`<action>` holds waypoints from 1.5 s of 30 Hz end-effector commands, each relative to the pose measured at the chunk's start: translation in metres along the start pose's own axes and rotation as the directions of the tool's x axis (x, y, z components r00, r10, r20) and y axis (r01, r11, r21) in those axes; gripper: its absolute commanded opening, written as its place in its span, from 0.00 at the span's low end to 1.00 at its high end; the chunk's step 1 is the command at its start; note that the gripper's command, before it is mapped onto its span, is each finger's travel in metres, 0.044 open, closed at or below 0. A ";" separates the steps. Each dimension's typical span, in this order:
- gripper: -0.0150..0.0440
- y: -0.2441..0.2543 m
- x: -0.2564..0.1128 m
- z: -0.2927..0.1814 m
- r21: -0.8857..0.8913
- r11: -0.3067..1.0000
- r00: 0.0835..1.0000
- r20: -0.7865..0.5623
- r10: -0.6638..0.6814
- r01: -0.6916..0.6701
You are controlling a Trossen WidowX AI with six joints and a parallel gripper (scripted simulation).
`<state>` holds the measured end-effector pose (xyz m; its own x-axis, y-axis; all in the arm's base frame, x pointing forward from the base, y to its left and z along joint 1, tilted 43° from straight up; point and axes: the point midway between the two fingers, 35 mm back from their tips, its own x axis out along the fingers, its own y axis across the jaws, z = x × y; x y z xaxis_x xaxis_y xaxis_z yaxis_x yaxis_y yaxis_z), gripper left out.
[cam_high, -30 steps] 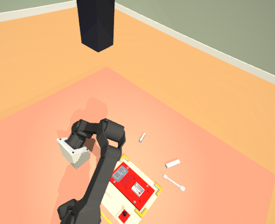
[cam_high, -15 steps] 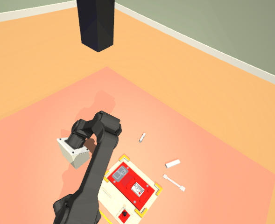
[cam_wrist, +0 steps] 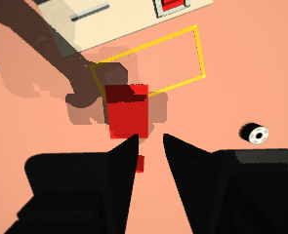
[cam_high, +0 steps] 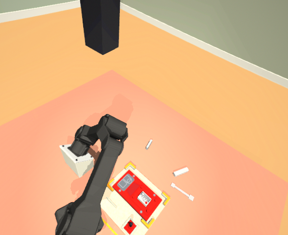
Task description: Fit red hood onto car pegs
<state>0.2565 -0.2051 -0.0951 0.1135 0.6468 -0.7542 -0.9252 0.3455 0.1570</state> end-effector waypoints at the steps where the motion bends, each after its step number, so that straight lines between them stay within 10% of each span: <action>1: 0.61 0.018 0.020 0.001 0.006 1.000 1.000 0.006 0.011 -0.011; 10: 1.00 0.032 0.034 0.002 0.005 1.000 1.000 0.007 0.015 -0.015; 45: 1.00 0.031 0.060 0.002 0.005 1.000 1.000 0.007 0.015 -0.015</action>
<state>0.2349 -0.1562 -0.1328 0.1000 0.6559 -0.7482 -0.9263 0.3360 0.1708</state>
